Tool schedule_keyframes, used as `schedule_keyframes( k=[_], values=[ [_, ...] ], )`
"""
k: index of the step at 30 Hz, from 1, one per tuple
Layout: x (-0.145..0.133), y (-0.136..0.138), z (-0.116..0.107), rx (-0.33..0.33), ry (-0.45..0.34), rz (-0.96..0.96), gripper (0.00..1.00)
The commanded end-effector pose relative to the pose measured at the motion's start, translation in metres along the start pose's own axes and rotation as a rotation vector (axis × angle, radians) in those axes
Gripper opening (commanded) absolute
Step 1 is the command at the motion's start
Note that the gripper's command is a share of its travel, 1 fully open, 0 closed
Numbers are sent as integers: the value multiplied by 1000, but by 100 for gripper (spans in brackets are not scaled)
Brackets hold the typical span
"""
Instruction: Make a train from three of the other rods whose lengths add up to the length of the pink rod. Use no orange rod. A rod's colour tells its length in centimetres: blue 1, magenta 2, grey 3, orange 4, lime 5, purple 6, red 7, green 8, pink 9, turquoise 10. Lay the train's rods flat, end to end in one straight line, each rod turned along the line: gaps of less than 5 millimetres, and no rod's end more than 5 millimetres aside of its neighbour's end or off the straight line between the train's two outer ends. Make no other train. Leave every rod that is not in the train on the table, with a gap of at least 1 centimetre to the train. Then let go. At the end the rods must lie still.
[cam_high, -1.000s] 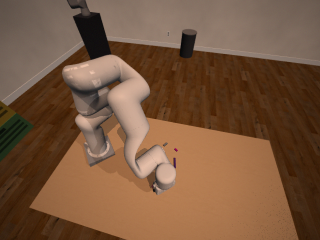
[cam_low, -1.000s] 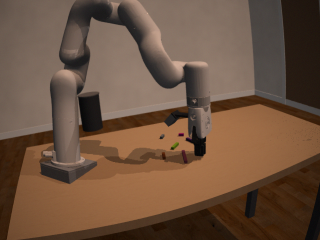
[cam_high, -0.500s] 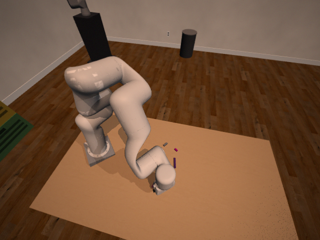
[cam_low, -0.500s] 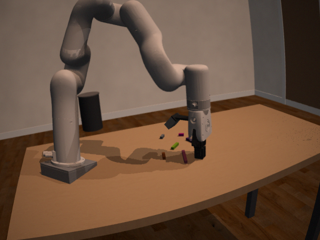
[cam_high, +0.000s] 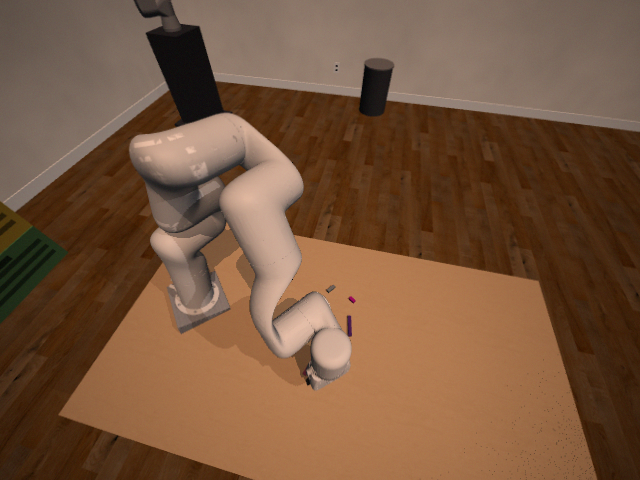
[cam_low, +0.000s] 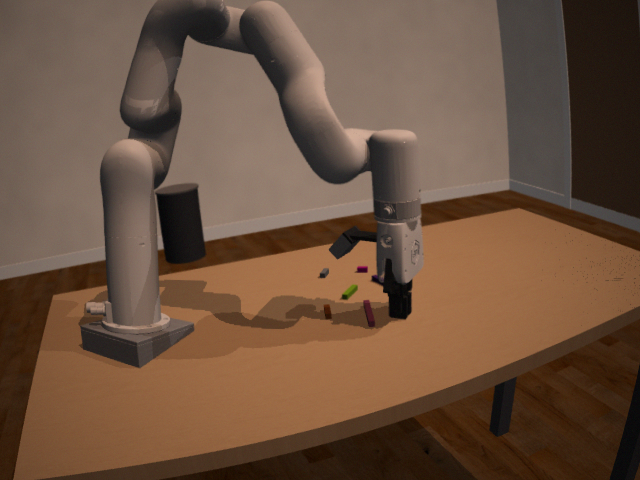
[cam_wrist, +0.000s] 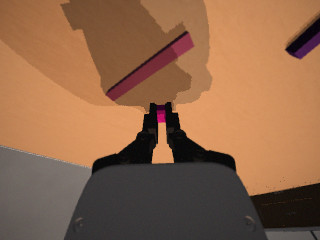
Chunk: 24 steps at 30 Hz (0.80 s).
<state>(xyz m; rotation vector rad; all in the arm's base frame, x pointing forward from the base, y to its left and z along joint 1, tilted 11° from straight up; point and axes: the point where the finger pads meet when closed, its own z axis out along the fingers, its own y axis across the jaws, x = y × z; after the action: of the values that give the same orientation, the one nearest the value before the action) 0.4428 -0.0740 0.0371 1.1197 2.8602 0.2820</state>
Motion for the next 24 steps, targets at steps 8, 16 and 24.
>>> schedule_keyframes(
  k=[8, 16, 24],
  values=[
    [-1, 1, -1, -2, -3, 0, 4],
    [-1, 1, -1, -2, -3, 0, 4],
    [-1, 1, -1, -2, -3, 0, 8]
  ],
)
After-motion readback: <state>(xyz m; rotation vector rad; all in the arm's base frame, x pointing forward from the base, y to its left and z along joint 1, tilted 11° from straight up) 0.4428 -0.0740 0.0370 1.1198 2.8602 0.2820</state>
